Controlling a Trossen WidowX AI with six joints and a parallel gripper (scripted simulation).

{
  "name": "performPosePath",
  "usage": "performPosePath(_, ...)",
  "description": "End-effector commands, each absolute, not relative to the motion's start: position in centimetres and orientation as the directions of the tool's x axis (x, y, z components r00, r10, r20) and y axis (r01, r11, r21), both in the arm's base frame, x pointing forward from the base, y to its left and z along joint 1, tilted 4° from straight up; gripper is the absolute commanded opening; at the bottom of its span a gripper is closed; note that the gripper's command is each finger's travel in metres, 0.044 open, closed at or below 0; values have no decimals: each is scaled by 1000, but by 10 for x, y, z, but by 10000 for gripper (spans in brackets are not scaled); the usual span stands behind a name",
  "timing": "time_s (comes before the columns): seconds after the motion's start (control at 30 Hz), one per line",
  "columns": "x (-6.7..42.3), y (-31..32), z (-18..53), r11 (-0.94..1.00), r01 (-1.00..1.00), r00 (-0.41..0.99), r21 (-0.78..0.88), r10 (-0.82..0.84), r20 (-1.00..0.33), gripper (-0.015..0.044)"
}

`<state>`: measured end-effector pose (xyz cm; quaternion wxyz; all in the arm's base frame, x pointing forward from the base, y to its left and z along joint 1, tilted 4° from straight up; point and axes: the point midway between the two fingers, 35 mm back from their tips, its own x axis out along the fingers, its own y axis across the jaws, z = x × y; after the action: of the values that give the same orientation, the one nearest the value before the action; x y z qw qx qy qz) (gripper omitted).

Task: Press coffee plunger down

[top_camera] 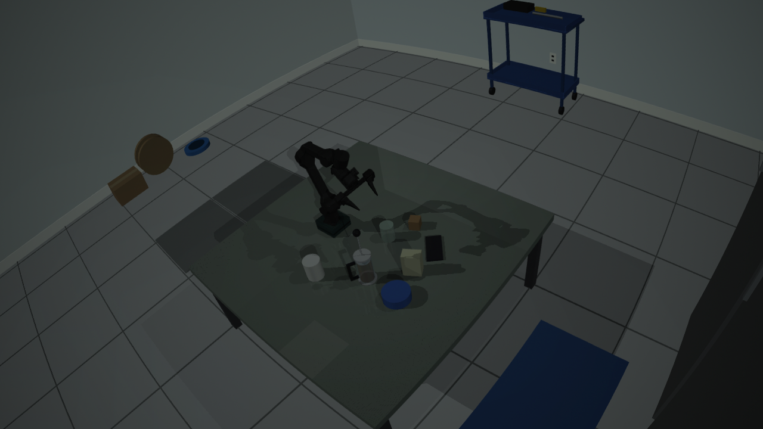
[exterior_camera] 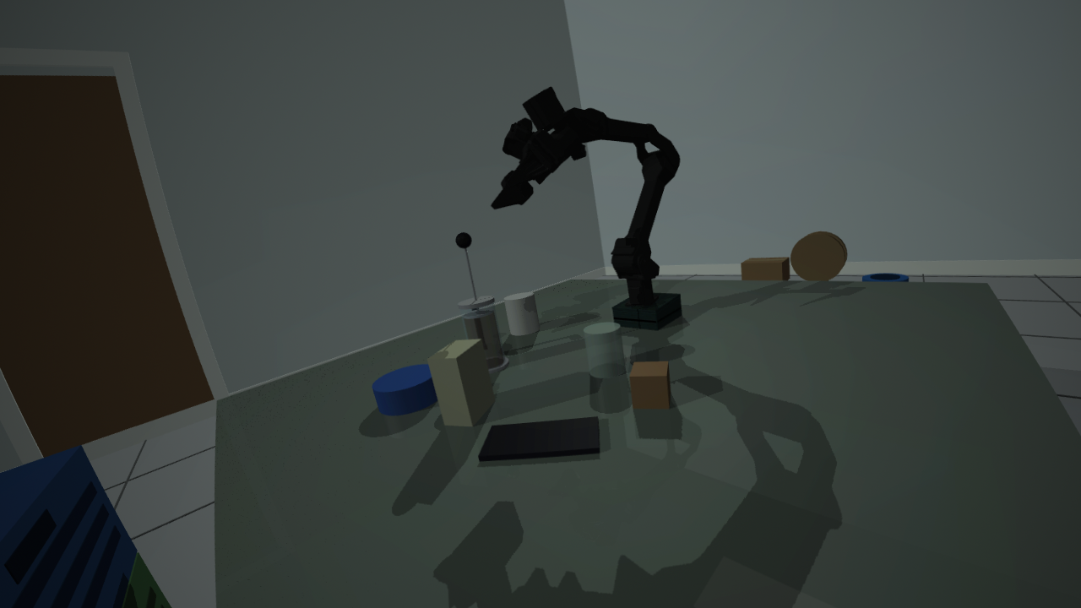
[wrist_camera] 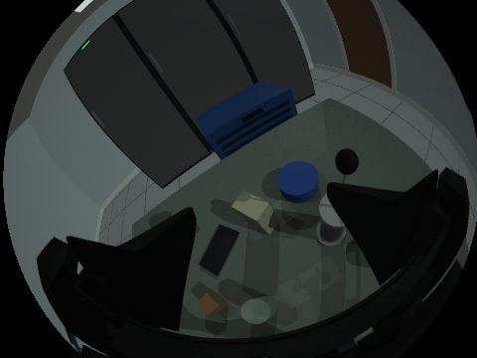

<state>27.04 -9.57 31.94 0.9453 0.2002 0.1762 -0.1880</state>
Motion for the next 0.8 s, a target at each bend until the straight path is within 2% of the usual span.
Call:
performPosePath(0.0, 262, -152, 332, 847, 515, 802, 133, -421, -425, 440)
performPosePath(0.13, 251, -183, 338, 830, 558, 756, 31, -491, -433, 440)
performPosePath(0.47, 253, -183, 278, 826, 562, 753, 32, -495, -433, 440)
performPosePath(0.77, 259, -187, 275, 827, 562, 753, 32, -495, -433, 440)
